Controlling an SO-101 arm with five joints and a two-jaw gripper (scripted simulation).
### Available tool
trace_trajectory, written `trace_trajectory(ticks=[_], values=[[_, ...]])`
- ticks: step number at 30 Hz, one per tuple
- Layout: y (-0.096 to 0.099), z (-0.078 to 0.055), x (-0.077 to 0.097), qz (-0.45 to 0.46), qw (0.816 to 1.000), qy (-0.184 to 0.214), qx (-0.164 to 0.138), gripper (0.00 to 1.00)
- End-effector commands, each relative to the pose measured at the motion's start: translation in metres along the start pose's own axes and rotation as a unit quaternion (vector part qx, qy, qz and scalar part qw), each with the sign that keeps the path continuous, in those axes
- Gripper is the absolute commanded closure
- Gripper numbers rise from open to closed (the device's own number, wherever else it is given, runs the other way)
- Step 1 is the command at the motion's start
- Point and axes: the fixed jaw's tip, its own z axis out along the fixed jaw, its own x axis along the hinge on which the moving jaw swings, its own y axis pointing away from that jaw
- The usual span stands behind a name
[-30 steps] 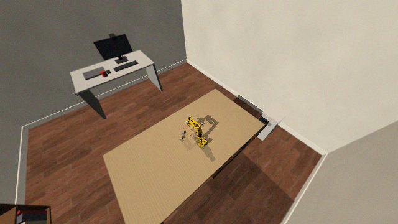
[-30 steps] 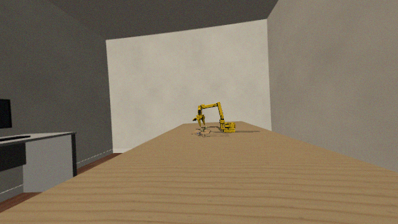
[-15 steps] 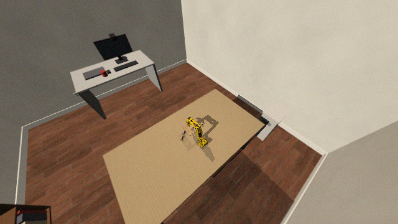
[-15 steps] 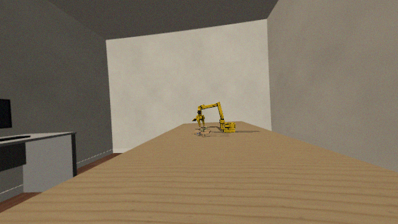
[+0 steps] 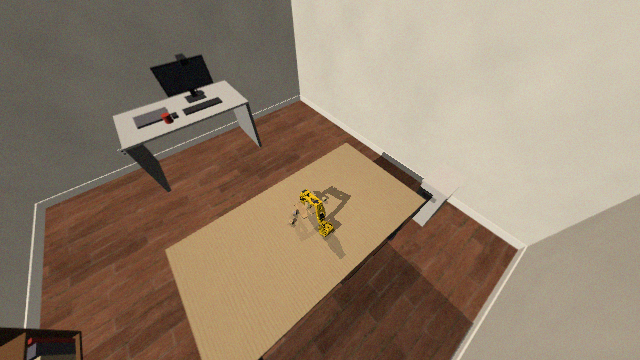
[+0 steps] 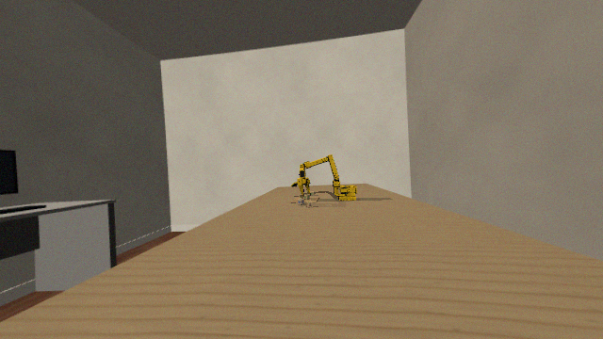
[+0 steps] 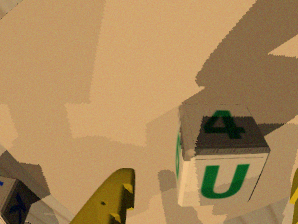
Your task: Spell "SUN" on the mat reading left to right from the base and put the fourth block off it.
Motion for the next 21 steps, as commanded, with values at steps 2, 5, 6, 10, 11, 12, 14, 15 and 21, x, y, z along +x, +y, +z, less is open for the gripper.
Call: trace_trajectory(ticks=[2, 5, 6, 10, 11, 12, 14, 15, 21], values=[[0.0058, -0.0077, -0.0064, 0.0, 0.999, -0.032, -0.023, 0.68], [0.0058, -0.0042, -0.0063, 0.0, 0.999, -0.032, -0.023, 0.68], [0.0058, -0.0033, -0.0063, 0.0, 0.999, -0.032, -0.023, 0.68], [0.0057, -0.0006, -0.0062, 0.0, 0.999, -0.032, -0.023, 0.68], [0.0057, -0.0001, -0.0062, 0.0, 0.999, -0.032, -0.023, 0.68], [0.0057, 0.0002, -0.0062, 0.0, 0.999, -0.032, -0.023, 0.68], [0.0057, 0.0005, -0.0062, 0.0, 0.999, -0.032, -0.023, 0.68], [0.0057, 0.0006, -0.0062, 0.0, 0.999, -0.032, -0.023, 0.68], [0.0057, 0.0006, -0.0062, 0.0, 0.999, -0.032, -0.023, 0.68]])
